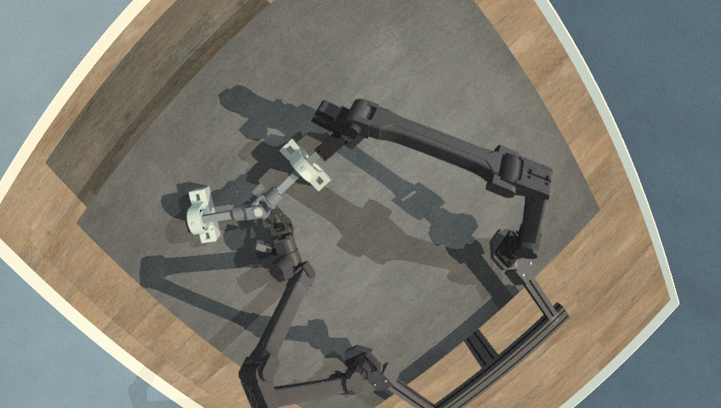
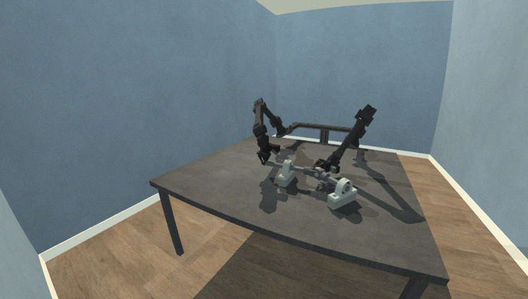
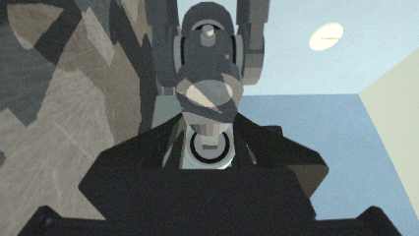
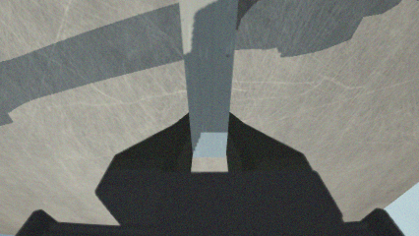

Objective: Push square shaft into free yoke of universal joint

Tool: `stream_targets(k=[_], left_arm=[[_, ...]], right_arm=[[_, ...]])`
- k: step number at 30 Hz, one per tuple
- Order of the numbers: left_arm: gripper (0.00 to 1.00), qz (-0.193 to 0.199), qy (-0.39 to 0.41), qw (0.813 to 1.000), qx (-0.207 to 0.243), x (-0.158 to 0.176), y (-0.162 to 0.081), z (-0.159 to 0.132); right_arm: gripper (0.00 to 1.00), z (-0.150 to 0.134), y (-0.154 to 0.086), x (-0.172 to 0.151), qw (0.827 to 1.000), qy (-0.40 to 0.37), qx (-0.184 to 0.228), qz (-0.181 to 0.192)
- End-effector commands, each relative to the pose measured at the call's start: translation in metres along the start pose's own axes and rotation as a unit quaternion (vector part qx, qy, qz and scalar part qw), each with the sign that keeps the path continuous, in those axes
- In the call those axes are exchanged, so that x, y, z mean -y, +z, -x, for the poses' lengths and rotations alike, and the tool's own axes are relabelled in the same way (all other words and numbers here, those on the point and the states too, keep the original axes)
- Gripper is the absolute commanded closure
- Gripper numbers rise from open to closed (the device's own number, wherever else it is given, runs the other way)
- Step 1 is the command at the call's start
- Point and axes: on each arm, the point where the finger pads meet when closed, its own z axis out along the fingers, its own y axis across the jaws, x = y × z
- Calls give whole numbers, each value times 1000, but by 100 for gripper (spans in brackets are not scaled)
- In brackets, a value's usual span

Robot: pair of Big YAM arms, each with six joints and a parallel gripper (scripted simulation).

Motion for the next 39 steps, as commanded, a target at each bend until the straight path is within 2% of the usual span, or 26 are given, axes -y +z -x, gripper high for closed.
stream_targets(k=[1, 25, 26, 39], left_arm=[[66, -18, -11, 1000, 3, 13, 5, -1], [66, -18, -11, 1000, 3, 13, 5, -1], [66, -18, -11, 1000, 3, 13, 5, -1], [66, -18, -11, 1000, 3, 13, 5, -1]], right_arm=[[82, 42, -12, 4, 1000, -3, 11, -12], [82, 62, -13, 3, 1000, -3, 12, -12], [82, 51, -6, 6, 1000, 5, 9, -8], [82, 63, -6, 8, 1000, 8, 10, -12]])
